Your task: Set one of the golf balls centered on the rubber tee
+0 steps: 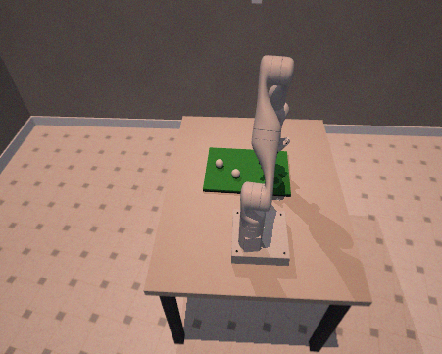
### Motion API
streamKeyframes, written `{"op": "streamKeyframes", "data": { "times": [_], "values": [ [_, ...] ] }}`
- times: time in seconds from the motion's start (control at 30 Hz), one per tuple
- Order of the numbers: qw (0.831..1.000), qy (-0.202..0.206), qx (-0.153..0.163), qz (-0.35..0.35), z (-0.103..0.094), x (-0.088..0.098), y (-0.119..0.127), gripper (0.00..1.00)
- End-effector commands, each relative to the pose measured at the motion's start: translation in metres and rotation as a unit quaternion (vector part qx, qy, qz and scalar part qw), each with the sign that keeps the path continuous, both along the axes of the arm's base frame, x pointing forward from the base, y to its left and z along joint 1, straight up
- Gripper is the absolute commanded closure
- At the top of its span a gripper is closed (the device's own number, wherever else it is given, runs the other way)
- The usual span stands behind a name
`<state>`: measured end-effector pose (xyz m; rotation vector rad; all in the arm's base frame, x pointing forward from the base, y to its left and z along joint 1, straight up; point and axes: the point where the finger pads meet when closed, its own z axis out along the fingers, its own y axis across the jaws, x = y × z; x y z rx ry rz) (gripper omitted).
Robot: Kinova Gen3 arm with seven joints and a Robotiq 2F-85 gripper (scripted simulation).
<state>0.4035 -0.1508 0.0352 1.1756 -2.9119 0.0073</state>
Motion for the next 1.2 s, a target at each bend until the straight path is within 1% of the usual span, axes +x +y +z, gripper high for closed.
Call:
{"op": "streamKeyframes", "data": {
  "times": [0.0, 0.2, 0.3, 0.4, 0.47, 0.77, 0.87, 0.97, 1.17],
  "values": [
    [1.000, 0.000, 0.002, 0.001, -0.002, -0.001, 0.002, 0.00],
    [1.000, 0.002, 0.002, 0.001, 0.000, -0.002, 0.002, 0.00],
    [1.000, 0.000, 0.002, 0.001, 0.007, 0.000, 0.001, 0.00],
    [1.000, 0.000, 0.001, 0.001, 0.019, 0.001, 0.001, 0.00],
    [1.000, 0.000, 0.001, 0.001, 0.019, 0.001, 0.001, 0.00],
    [1.000, 0.000, 0.001, 0.000, 0.073, 0.000, 0.001, 0.00],
    [1.000, 0.000, 0.001, 0.000, 0.088, 0.000, 0.001, 0.00],
    [1.000, 0.000, 0.001, 0.000, 0.097, 0.000, 0.001, 0.00],
    [1.000, 0.000, 0.001, 0.000, 0.101, 0.000, 0.001, 0.00]
  ]
}}
